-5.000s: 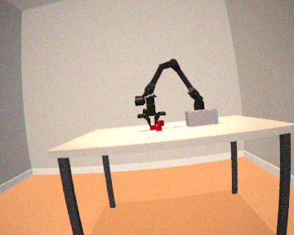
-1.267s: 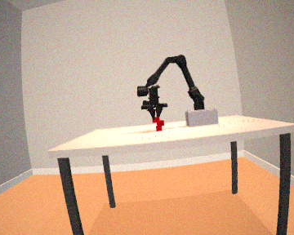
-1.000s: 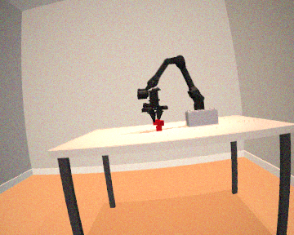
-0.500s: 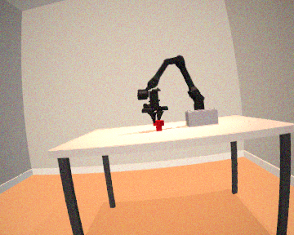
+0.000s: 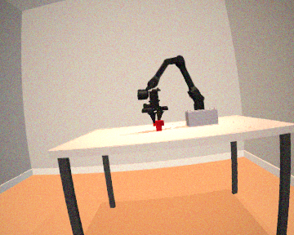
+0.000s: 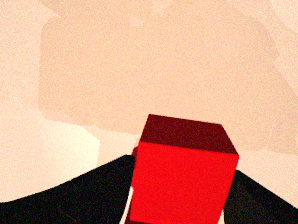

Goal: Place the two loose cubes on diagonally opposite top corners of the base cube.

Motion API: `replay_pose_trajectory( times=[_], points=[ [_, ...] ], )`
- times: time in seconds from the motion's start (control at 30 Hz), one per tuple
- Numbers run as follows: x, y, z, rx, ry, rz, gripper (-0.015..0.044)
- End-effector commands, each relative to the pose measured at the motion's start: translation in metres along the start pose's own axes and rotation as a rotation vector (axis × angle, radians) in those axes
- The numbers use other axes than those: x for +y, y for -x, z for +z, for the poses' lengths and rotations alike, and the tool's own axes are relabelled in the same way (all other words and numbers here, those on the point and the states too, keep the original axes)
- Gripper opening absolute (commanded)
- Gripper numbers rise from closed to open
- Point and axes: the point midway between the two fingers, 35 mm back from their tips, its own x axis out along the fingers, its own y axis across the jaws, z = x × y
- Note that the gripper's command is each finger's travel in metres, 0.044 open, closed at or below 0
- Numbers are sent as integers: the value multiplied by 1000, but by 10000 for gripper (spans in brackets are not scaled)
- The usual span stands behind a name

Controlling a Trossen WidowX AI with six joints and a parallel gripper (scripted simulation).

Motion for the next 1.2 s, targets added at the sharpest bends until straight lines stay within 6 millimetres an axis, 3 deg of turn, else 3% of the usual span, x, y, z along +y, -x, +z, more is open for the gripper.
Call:
replay_pose_trajectory(
  times=[0.0,1.17],
  points=[
    [0,0,0,0,4,1,205],
    [0,43,0,0,0,0,205]
  ],
)
